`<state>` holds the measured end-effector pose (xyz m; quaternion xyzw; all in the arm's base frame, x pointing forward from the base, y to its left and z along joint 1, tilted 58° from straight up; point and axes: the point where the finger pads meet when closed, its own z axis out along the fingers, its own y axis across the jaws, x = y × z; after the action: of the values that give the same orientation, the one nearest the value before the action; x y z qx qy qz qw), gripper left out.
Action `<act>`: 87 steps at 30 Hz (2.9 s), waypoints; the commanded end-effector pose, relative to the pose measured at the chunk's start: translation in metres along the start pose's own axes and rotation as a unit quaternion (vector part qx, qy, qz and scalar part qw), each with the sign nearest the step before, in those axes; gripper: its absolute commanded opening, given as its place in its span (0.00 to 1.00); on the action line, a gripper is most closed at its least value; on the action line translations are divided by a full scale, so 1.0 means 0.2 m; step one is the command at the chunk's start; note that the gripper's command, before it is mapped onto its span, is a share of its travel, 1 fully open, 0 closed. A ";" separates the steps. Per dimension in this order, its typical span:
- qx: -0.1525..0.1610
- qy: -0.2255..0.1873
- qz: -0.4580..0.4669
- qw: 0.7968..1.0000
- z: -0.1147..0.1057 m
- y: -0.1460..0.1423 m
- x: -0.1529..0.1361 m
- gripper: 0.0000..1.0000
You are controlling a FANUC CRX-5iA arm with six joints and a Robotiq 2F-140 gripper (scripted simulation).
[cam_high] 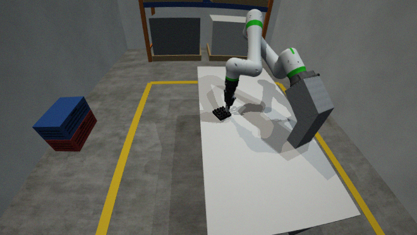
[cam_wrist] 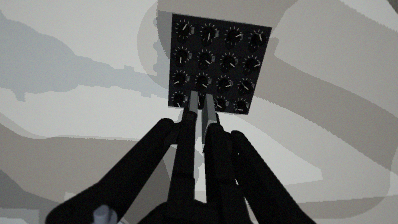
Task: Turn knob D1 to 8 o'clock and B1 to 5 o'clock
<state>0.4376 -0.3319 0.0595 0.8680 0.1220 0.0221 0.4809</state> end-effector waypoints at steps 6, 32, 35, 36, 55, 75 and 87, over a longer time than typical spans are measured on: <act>0.000 0.000 0.000 1.000 0.00 0.00 0.00 0.05; 0.000 0.000 0.002 1.000 0.00 0.00 0.00 0.05; 0.000 0.000 0.005 1.000 0.00 0.00 0.00 0.05; 0.000 0.000 0.007 1.000 0.00 0.00 0.00 0.05; 0.000 0.000 0.079 0.997 0.00 0.00 0.00 0.05; 0.000 0.000 0.274 0.962 0.00 0.00 0.00 0.05; 0.000 0.000 0.425 0.905 0.00 0.00 0.00 0.05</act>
<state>0.4377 -0.3319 0.0596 0.8522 -0.2134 0.1973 0.4351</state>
